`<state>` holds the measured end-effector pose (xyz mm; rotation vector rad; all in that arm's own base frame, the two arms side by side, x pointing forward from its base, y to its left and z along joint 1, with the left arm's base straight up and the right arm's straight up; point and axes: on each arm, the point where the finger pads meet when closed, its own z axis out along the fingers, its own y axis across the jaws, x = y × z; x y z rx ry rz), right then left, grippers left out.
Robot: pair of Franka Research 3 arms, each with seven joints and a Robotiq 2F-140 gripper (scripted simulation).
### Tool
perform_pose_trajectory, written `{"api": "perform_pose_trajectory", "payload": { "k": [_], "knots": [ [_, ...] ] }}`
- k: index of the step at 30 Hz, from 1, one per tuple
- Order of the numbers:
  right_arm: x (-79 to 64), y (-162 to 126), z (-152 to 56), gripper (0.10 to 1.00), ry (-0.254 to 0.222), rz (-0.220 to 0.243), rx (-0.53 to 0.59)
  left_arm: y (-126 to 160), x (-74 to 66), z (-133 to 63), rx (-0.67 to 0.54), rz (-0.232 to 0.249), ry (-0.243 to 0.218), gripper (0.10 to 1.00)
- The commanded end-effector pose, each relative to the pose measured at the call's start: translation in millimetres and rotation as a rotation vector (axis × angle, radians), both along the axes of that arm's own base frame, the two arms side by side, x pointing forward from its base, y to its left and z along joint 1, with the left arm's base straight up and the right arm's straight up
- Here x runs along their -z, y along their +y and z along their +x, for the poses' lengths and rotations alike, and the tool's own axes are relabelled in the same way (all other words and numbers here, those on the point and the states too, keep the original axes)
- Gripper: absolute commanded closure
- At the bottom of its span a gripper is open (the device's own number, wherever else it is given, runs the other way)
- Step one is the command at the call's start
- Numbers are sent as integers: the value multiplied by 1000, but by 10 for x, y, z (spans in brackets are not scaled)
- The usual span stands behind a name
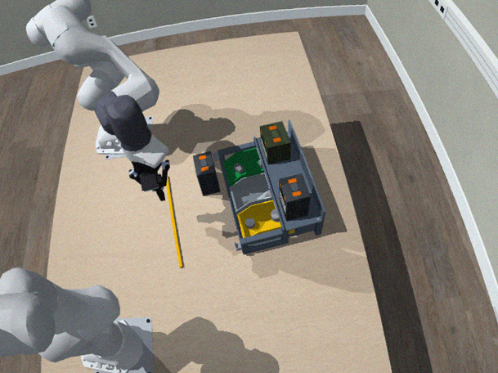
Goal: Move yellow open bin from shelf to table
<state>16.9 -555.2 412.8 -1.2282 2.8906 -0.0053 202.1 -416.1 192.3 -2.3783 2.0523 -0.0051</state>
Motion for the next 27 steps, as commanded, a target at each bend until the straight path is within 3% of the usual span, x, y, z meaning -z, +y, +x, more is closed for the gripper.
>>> {"api": "perform_pose_trajectory", "payload": {
  "k": [1,11,19,21,27],
  "knots": [
    [-1,0,0,98,0,0,0,0,-5,19,4,2,3,999],
    [-1,0,0,98,0,0,0,-58,-5,197,4,2,3,999],
    [-1,0,0,98,0,0,0,-174,-5,556,4,2,3,999],
    [-1,0,0,98,0,0,0,-174,-5,556,4,2,3,999],
    [-1,0,0,98,0,0,0,-286,-5,900,4,2,3,999]
  ]
}}
